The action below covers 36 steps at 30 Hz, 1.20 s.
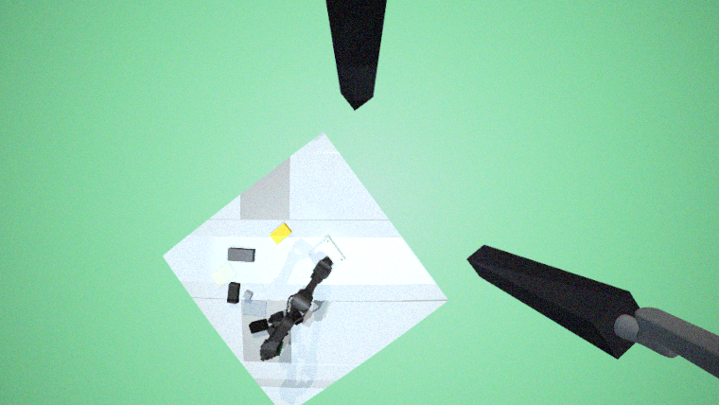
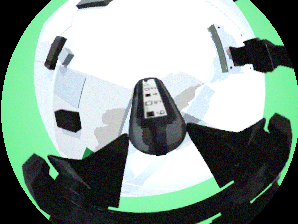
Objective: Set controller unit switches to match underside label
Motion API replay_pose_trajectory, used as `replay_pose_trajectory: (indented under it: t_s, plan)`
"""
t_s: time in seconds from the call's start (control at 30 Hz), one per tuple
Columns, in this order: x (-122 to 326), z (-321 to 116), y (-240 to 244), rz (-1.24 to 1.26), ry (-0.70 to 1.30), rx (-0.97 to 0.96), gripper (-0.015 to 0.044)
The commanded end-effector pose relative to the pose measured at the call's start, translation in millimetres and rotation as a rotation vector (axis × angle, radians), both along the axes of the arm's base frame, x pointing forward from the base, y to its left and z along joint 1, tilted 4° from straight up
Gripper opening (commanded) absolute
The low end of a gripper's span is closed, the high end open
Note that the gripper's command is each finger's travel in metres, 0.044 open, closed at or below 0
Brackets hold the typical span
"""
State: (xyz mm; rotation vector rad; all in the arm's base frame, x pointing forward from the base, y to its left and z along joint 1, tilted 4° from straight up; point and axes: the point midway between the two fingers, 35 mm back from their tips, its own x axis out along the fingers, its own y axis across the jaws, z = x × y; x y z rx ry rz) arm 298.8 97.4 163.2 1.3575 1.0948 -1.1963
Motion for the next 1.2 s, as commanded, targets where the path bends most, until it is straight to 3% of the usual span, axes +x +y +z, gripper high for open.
replay_pose_trajectory:
  t_s: [0.0,1.17]
  plan:
    - [-0.7,-0.5,-6.8,-0.002,0.002,-0.01,0.0336]
    - [-5.1,0.8,-45.8,-0.002,0.002,-0.015,0.0338]
